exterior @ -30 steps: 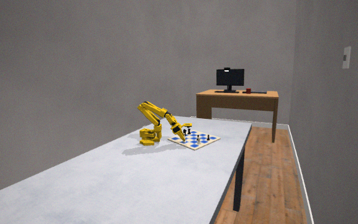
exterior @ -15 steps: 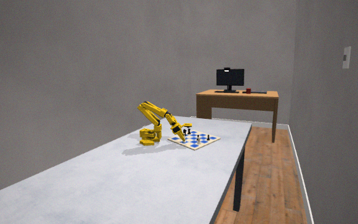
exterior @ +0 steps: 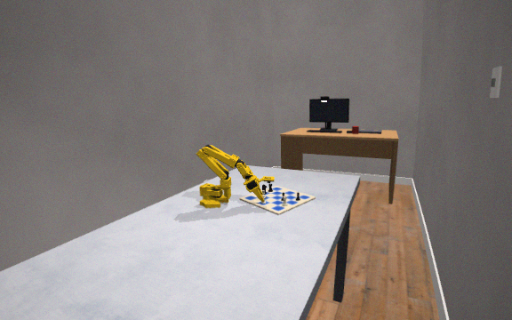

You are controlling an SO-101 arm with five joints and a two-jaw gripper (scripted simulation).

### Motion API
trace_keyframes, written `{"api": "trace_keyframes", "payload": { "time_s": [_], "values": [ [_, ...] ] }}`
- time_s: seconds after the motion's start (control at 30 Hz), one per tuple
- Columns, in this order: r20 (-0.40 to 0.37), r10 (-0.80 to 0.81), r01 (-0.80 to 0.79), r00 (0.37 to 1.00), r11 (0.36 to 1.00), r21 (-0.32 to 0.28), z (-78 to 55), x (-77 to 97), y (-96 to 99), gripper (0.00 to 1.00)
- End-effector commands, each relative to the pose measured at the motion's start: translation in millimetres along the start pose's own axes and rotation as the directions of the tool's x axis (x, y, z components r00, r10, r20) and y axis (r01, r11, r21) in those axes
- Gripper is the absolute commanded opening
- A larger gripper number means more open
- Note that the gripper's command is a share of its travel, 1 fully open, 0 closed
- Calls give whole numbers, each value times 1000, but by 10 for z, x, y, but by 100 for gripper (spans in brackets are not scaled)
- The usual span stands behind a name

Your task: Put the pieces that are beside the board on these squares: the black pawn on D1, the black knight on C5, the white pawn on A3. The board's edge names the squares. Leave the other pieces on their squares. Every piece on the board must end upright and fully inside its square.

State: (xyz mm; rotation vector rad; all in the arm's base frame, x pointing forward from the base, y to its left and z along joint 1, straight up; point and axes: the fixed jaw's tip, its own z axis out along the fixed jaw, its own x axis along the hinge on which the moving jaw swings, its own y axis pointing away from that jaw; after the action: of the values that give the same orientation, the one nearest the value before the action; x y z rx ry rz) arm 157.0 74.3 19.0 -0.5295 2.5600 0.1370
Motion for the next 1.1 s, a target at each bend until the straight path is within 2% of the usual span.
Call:
{"api": "trace_keyframes", "payload": {
  "time_s": [0.0,0.5,1.07],
  "values": [
    [8,13,-13,1000,1000,2,-16,-20,-7,9],
    [8,13,-13,1000,1000,2,-41,-36,-7,9],
    [8,13,-13,1000,1000,2,-234,-146,-9,9]
  ]
}}
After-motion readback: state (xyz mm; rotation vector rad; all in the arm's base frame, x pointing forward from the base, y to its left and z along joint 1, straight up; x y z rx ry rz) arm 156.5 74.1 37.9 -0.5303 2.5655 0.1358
